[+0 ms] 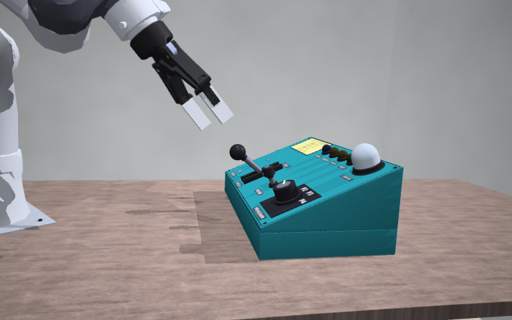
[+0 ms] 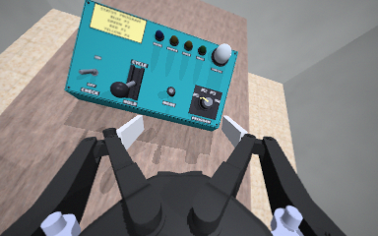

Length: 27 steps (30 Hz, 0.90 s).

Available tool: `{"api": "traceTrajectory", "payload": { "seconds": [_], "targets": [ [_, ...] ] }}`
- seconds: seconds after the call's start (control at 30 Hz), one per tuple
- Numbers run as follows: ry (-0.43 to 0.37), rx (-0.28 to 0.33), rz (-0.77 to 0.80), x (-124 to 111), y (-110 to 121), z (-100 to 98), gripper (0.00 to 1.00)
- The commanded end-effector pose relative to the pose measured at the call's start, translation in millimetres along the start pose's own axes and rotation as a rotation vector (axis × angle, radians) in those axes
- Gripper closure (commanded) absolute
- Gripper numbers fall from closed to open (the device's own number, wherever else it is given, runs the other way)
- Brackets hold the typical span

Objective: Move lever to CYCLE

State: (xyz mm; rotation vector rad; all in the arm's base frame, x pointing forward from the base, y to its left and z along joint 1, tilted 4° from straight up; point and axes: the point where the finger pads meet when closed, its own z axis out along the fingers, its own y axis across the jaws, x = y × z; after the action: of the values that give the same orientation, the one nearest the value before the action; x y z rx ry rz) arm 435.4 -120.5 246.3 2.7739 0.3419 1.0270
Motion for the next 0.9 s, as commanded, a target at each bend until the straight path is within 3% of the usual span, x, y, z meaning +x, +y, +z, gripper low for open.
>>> {"api": "traceTrajectory", "payload": {
  "seconds": [0.0,0.87],
  "targets": [
    [-0.005,0.001,-0.005,-0.4,-0.9,-2.4,0.00],
    [-0.005,0.001,-0.005,13.6,3.7,-52.6,0.00]
  ]
}}
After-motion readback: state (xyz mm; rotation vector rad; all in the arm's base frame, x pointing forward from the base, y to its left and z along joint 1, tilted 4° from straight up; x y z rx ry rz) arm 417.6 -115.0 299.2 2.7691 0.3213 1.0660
